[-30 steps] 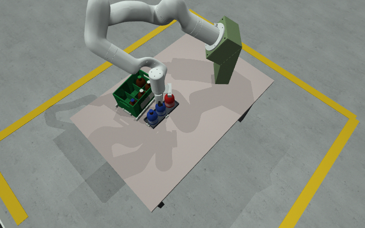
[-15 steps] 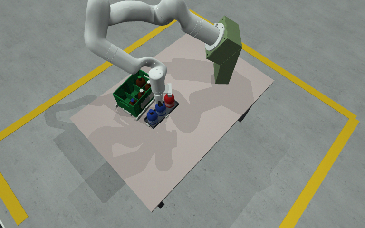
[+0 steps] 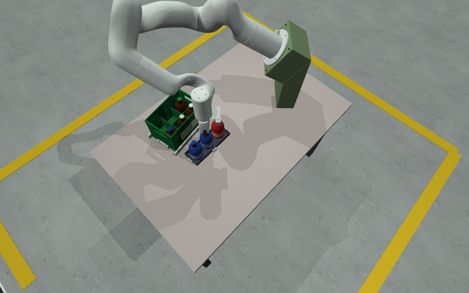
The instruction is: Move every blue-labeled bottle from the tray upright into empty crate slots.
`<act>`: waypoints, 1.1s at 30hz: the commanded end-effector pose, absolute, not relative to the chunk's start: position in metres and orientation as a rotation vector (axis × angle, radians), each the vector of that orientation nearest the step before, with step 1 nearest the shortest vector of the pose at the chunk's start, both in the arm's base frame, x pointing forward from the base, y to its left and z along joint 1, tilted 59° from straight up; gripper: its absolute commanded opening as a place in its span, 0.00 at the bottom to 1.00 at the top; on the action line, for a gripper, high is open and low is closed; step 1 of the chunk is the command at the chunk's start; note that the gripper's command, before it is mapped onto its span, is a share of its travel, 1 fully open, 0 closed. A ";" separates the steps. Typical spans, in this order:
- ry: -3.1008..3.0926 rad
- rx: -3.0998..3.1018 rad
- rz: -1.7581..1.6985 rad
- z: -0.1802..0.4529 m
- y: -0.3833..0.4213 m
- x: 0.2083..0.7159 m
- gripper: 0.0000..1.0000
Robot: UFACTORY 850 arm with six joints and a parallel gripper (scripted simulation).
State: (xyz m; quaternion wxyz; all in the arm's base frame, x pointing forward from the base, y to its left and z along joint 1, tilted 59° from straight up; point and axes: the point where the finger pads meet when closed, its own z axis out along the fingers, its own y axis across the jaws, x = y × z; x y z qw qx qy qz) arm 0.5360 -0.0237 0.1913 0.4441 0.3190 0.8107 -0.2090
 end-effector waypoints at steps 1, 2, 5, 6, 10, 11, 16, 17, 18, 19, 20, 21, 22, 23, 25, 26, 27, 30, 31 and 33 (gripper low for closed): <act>2.010 0.790 -0.517 0.192 -0.023 0.536 0.00; 2.010 0.790 -0.517 0.192 -0.023 0.536 0.00; 2.010 0.790 -0.517 0.192 -0.023 0.536 0.00; 2.010 0.790 -0.517 0.192 -0.023 0.536 0.00; 2.010 0.790 -0.517 0.192 -0.023 0.535 0.00; 2.010 0.790 -0.517 0.192 -0.022 0.535 0.00; 2.010 0.790 -0.517 0.193 -0.022 0.535 0.00; 2.010 0.790 -0.517 0.193 -0.022 0.535 0.00; 2.010 0.790 -0.517 0.193 -0.022 0.535 0.00; 2.010 0.790 -0.517 0.193 -0.021 0.534 0.00; 2.010 0.790 -0.517 0.193 -0.021 0.534 0.00; 2.010 0.790 -0.517 0.193 -0.021 0.534 0.00; 2.010 0.790 -0.517 0.193 -0.021 0.534 0.00; 2.010 0.790 -0.517 0.193 -0.021 0.534 0.00; 2.010 0.790 -0.517 0.194 -0.021 0.534 0.00; 2.010 0.790 -0.517 0.194 -0.021 0.534 0.00; 2.010 0.790 -0.517 0.194 -0.020 0.533 0.00; 2.010 0.790 -0.517 0.194 -0.020 0.533 0.00; 2.010 0.790 -0.517 0.195 -0.019 0.532 0.00; 2.010 0.790 -0.517 0.195 -0.019 0.532 0.00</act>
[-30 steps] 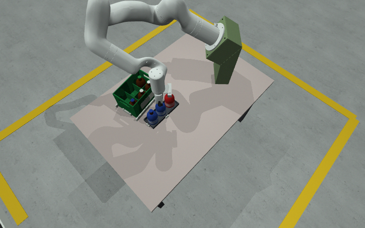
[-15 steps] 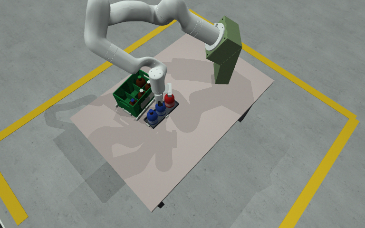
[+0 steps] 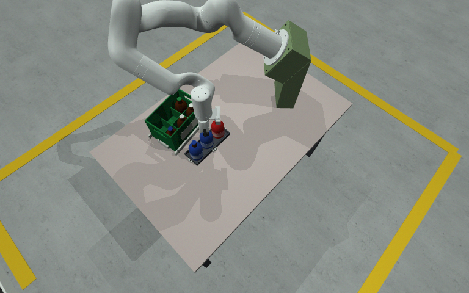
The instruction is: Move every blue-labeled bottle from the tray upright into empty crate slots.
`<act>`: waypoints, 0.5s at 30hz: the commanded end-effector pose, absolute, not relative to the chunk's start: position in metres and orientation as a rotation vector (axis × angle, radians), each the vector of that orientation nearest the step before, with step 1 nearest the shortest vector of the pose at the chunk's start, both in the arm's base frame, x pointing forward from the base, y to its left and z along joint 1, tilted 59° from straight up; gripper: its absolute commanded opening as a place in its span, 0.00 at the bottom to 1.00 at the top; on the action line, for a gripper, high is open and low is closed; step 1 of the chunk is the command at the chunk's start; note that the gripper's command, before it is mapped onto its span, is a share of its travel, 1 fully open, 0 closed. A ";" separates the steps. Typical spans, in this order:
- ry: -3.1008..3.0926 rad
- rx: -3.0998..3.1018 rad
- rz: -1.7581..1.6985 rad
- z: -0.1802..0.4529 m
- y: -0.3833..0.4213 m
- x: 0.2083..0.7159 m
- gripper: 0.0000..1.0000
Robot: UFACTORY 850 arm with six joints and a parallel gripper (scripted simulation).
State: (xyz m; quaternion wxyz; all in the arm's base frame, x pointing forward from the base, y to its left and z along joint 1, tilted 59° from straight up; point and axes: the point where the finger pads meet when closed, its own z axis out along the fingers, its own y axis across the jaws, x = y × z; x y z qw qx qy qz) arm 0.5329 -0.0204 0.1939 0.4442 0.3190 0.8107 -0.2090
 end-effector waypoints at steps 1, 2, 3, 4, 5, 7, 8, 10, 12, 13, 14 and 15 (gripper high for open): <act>2.010 0.790 -0.517 0.195 -0.019 0.532 0.00; 2.010 0.790 -0.517 0.195 -0.018 0.531 0.00; 2.010 0.790 -0.517 0.196 -0.018 0.531 0.00; 2.010 0.790 -0.517 0.196 -0.018 0.531 0.00; 2.010 0.790 -0.517 0.196 -0.018 0.531 0.00; 2.010 0.790 -0.517 0.196 -0.017 0.531 0.00; 2.010 0.790 -0.517 0.196 -0.017 0.530 0.00; 2.010 0.790 -0.517 0.197 -0.016 0.530 0.00; 2.010 0.790 -0.517 0.198 -0.016 0.529 0.00; 2.010 0.790 -0.517 0.198 -0.015 0.529 0.00; 2.010 0.790 -0.517 0.198 -0.015 0.528 0.00; 2.010 0.790 -0.517 0.198 -0.015 0.528 0.00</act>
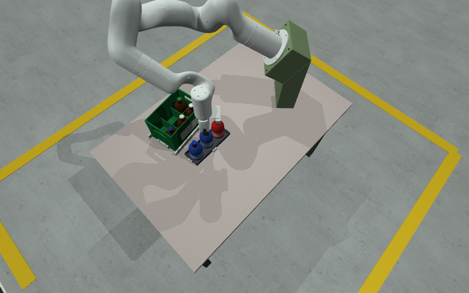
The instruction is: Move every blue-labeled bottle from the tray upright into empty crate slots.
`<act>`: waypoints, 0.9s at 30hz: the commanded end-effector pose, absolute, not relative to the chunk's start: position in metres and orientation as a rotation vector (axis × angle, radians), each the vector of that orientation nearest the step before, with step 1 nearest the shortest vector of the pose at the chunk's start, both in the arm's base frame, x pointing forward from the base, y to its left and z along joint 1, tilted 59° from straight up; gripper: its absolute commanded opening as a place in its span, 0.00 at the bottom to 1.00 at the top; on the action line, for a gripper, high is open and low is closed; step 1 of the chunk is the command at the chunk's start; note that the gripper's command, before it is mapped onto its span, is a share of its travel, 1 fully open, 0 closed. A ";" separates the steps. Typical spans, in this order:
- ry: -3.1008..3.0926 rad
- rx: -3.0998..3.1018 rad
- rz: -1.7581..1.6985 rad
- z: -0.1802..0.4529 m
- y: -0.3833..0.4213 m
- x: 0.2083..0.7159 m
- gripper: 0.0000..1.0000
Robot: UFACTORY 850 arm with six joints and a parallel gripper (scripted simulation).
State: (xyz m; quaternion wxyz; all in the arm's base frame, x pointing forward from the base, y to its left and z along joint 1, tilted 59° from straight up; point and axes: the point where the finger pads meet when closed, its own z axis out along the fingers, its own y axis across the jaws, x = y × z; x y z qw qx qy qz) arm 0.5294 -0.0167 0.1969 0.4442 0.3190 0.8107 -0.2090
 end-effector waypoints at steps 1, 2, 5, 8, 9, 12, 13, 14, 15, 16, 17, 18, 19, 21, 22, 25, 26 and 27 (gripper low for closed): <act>2.010 0.790 -0.517 0.199 -0.014 0.528 0.00; 2.010 0.790 -0.517 0.199 -0.014 0.527 0.00; 2.010 0.790 -0.517 0.200 -0.013 0.526 0.00; 2.010 0.790 -0.517 0.200 -0.012 0.526 0.00; 2.010 0.790 -0.517 0.201 -0.012 0.525 0.00; 2.010 0.790 -0.517 0.202 -0.010 0.524 0.00; 2.010 0.790 -0.517 0.202 -0.010 0.523 0.00; 2.010 0.790 -0.517 0.203 -0.009 0.523 0.00; 2.010 0.790 -0.517 0.203 -0.009 0.522 0.00; 2.010 0.790 -0.517 0.203 -0.008 0.522 0.00; 2.010 0.790 -0.517 0.204 -0.008 0.521 0.00; 2.010 0.790 -0.517 0.204 -0.007 0.521 0.00; 2.010 0.790 -0.517 0.205 -0.007 0.520 0.00; 2.010 0.790 -0.517 0.206 -0.006 0.519 0.00; 2.010 0.790 -0.517 0.206 -0.005 0.519 0.00; 2.010 0.790 -0.517 0.206 -0.005 0.518 0.00; 2.010 0.790 -0.517 0.207 -0.004 0.518 0.00; 2.010 0.790 -0.517 0.207 -0.003 0.517 0.00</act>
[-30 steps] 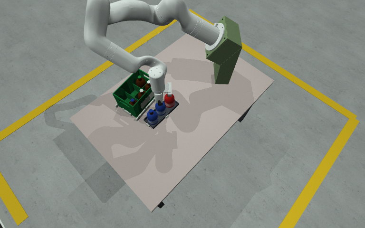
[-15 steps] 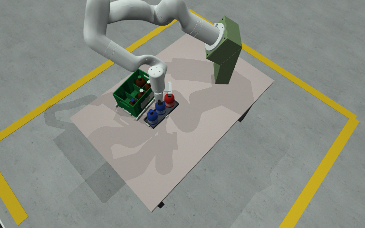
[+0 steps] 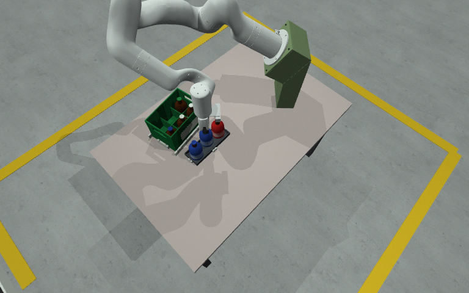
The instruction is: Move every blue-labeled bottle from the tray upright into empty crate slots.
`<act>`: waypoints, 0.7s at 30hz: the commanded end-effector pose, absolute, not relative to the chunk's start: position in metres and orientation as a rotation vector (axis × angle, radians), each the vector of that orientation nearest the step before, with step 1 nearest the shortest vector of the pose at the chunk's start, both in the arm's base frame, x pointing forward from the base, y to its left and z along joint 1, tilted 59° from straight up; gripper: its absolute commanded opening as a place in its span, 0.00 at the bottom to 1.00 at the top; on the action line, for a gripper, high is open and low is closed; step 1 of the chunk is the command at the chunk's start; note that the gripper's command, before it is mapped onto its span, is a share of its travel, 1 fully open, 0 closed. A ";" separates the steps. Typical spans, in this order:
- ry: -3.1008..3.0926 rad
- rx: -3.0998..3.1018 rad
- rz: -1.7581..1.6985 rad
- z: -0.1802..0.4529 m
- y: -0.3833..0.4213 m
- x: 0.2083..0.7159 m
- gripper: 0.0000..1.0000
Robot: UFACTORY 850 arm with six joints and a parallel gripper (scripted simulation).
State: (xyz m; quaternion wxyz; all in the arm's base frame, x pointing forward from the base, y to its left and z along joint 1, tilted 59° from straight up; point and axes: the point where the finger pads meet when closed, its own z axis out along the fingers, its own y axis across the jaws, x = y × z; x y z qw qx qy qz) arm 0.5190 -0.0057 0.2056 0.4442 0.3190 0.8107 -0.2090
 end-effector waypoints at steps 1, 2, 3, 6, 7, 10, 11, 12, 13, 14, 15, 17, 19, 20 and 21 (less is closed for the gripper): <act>2.010 0.790 -0.517 0.208 -0.003 0.517 0.00; 2.010 0.790 -0.517 0.208 -0.002 0.516 0.00; 2.010 0.790 -0.517 0.209 -0.002 0.516 0.00; 2.010 0.790 -0.517 0.210 0.000 0.514 0.00; 2.010 0.790 -0.517 0.211 0.001 0.513 0.00; 2.010 0.790 -0.517 0.212 0.003 0.512 0.00; 2.010 0.790 -0.517 0.213 0.003 0.511 0.00; 2.010 0.790 -0.517 0.213 0.004 0.510 0.00; 2.010 0.790 -0.517 0.214 0.005 0.510 0.00; 2.010 0.790 -0.517 0.214 0.005 0.510 0.00; 2.010 0.790 -0.517 0.214 0.005 0.510 0.00; 2.010 0.790 -0.517 0.215 0.006 0.508 0.00; 2.010 0.790 -0.517 0.216 0.007 0.507 0.00; 2.010 0.790 -0.517 0.216 0.008 0.506 0.00; 2.010 0.790 -0.517 0.217 0.009 0.506 0.00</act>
